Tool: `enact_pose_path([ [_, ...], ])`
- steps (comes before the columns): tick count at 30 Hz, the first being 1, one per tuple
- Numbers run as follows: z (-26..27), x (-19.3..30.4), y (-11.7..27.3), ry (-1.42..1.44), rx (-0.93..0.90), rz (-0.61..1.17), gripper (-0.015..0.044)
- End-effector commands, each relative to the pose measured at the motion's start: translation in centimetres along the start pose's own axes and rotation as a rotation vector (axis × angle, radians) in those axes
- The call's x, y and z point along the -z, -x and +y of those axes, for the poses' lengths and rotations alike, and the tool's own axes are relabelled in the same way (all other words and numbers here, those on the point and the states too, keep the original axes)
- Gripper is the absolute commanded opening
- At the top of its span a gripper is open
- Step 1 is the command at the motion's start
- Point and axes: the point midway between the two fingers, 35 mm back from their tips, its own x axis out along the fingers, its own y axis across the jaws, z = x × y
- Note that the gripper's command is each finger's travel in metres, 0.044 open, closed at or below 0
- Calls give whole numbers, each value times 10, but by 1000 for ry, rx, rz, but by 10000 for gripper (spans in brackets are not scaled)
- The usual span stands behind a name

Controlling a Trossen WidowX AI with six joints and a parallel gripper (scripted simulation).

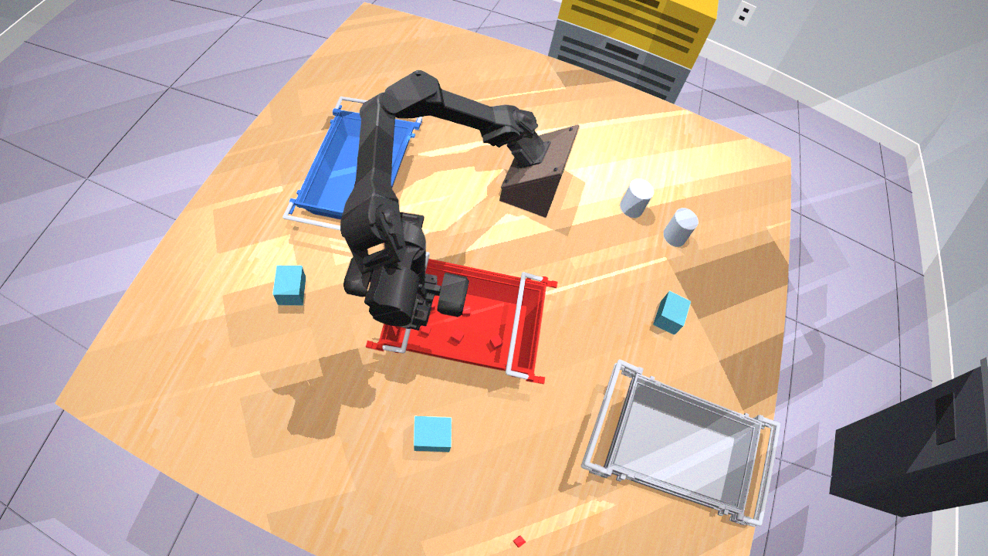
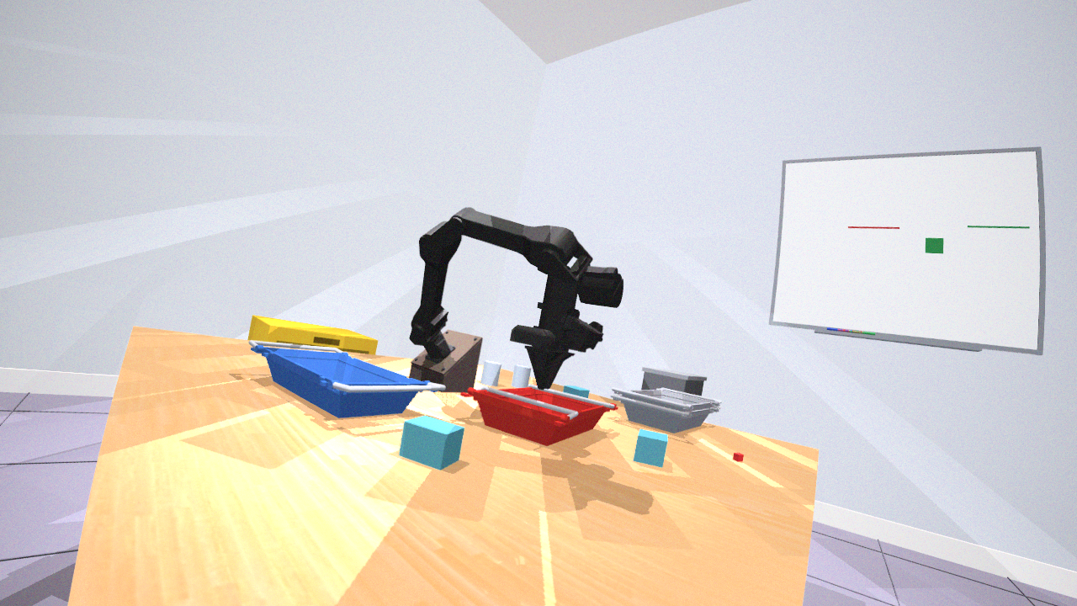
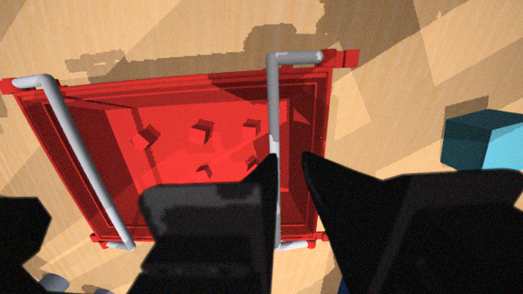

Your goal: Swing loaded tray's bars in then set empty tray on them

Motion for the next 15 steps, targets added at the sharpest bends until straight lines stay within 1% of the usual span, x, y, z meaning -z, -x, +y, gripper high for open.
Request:
enact_pose_path([
  [1, 0, 0, 0, 0, 0, 0, 84],
  [8, 0, 0, 0, 0, 0, 0, 84],
  [11, 0, 0, 0, 0, 0, 0, 5],
  [15, 0, 0, 0, 0, 0, 0, 0],
])
